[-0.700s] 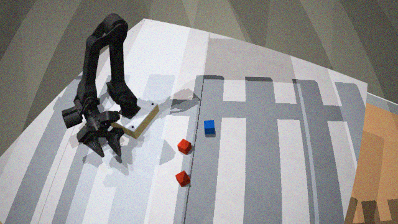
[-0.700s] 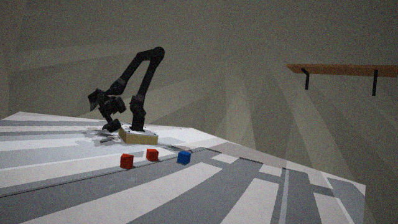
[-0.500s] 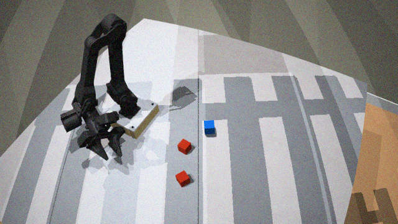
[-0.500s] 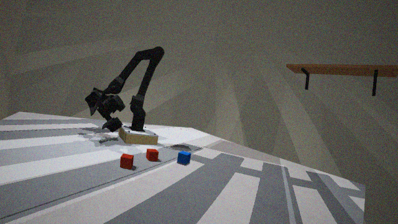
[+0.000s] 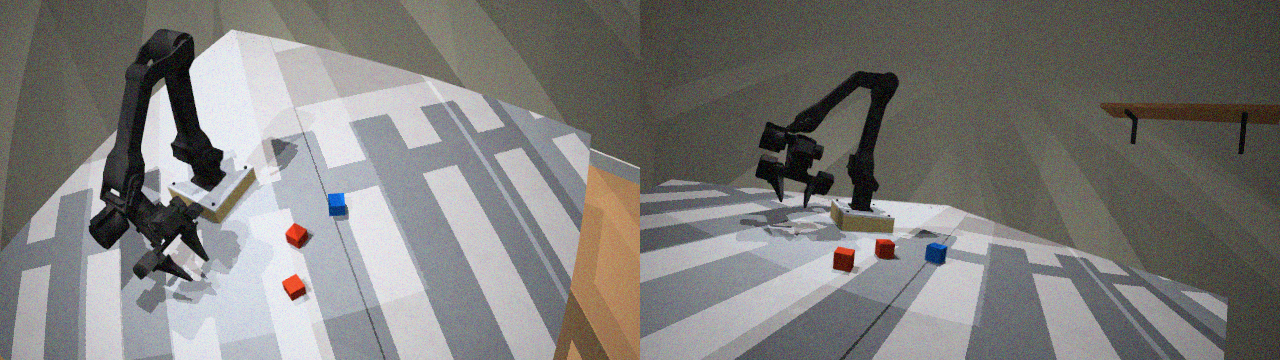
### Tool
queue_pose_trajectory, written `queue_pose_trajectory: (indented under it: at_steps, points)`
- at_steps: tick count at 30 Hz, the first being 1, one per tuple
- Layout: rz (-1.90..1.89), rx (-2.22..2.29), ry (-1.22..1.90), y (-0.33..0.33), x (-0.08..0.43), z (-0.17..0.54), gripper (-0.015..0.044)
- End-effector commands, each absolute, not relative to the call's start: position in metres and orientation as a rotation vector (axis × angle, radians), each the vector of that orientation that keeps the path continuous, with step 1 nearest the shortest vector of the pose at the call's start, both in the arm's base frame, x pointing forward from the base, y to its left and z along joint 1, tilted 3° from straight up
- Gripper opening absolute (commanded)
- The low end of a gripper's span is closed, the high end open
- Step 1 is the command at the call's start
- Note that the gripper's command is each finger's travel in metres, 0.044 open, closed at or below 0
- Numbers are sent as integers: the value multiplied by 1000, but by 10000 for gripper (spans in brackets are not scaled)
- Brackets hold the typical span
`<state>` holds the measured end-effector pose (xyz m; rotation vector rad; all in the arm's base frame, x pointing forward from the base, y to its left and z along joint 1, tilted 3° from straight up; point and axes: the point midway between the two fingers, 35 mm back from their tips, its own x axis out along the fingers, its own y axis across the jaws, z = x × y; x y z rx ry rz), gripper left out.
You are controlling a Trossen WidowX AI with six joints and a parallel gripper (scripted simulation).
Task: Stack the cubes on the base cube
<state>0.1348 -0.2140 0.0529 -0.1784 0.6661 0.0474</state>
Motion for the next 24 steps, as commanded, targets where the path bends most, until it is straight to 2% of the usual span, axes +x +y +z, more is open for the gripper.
queue_pose_trajectory:
  at_steps: [1,24]
  points:
    - [78,-76,737,-217,149,56,265]
    - [-21,360,1294,-182,258,91,265]
